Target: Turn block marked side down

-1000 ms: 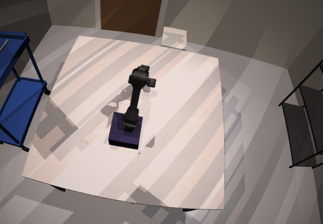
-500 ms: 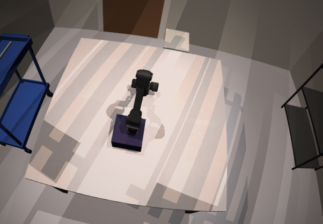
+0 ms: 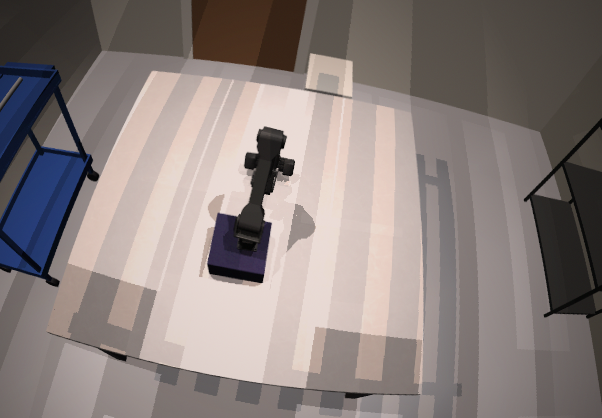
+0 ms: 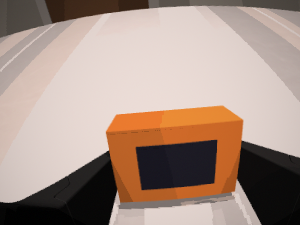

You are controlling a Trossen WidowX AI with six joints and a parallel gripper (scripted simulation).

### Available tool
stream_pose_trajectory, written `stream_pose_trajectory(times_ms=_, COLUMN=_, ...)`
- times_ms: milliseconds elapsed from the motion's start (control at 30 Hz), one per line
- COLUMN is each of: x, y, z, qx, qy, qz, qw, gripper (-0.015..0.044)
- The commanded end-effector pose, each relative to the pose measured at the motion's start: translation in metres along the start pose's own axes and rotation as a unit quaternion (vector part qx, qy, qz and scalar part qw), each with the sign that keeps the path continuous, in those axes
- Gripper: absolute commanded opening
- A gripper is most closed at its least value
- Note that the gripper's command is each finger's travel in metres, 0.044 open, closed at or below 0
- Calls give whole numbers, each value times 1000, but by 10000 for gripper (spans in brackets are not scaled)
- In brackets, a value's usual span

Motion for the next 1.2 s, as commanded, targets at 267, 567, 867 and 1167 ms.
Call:
stream_pose_trajectory(times_ms=267, x=-8, y=-14, z=2, qx=1, qy=-7, qz=-47, qw=999, gripper=0)
stream_pose_trajectory(times_ms=567, x=-7, y=-15, z=2, qx=1, qy=-7, qz=-49, qw=999, gripper=0)
stream_pose_trajectory(times_ms=867, x=-7, y=-15, z=2, qx=1, qy=-7, qz=-49, qw=999, gripper=79)
stream_pose_trajectory(times_ms=1167, x=-7, y=-15, z=2, qx=1, qy=-7, qz=-49, qw=999, gripper=315)
Point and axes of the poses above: the point midway between the two fingers, 35 mm back from their tips, its own y axis out along the fingers, its own z axis across the jaws, x = y × z, the point moved 5 cm from there along -y, back along the fingers, and after that the axes turned 2 degrees about -y, right-handed, at the moved point
